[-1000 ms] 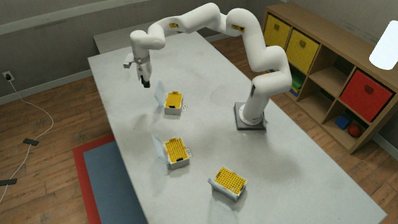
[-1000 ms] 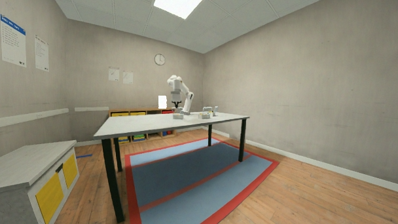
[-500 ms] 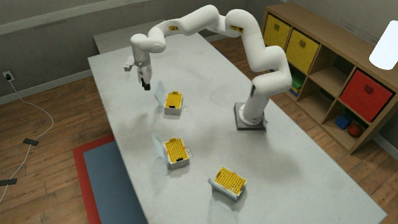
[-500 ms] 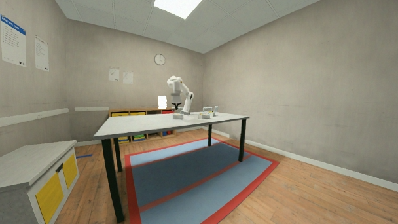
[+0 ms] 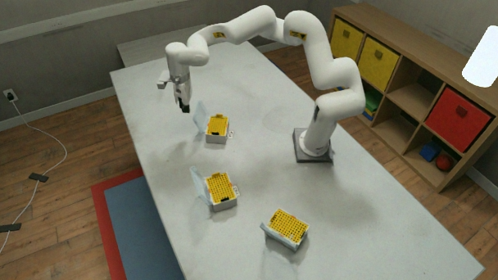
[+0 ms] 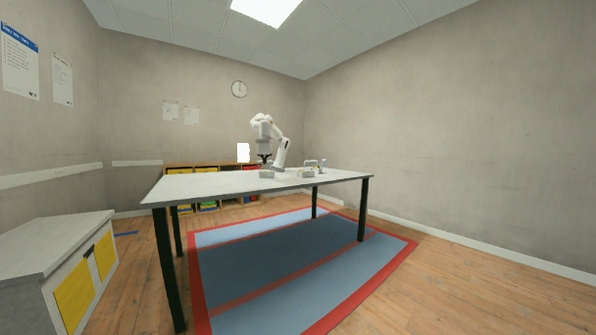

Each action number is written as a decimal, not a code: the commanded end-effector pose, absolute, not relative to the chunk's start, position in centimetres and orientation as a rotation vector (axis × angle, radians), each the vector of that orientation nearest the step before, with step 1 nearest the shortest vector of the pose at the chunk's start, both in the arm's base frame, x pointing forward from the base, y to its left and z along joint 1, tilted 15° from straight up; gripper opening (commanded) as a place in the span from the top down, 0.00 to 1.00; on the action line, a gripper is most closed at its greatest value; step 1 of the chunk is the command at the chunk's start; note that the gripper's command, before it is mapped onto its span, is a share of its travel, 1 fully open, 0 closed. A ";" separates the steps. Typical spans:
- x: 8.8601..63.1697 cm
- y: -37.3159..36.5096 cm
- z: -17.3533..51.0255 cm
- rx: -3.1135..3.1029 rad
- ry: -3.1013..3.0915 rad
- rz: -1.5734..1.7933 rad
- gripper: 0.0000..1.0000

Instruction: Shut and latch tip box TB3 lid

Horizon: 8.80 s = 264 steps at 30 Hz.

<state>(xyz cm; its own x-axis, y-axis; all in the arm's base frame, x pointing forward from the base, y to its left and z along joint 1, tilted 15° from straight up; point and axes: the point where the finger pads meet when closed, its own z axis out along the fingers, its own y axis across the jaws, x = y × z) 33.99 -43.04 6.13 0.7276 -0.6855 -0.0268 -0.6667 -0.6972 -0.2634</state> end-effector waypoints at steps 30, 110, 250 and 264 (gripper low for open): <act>31.0 -40.5 7.0 -2.679 1.069 -0.113 1.00; 26.9 -38.0 10.8 -2.679 1.069 -0.113 1.00; 23.0 -31.3 3.0 -2.679 1.069 -0.112 1.00; 23.0 -31.3 2.7 -2.679 1.069 -0.112 1.00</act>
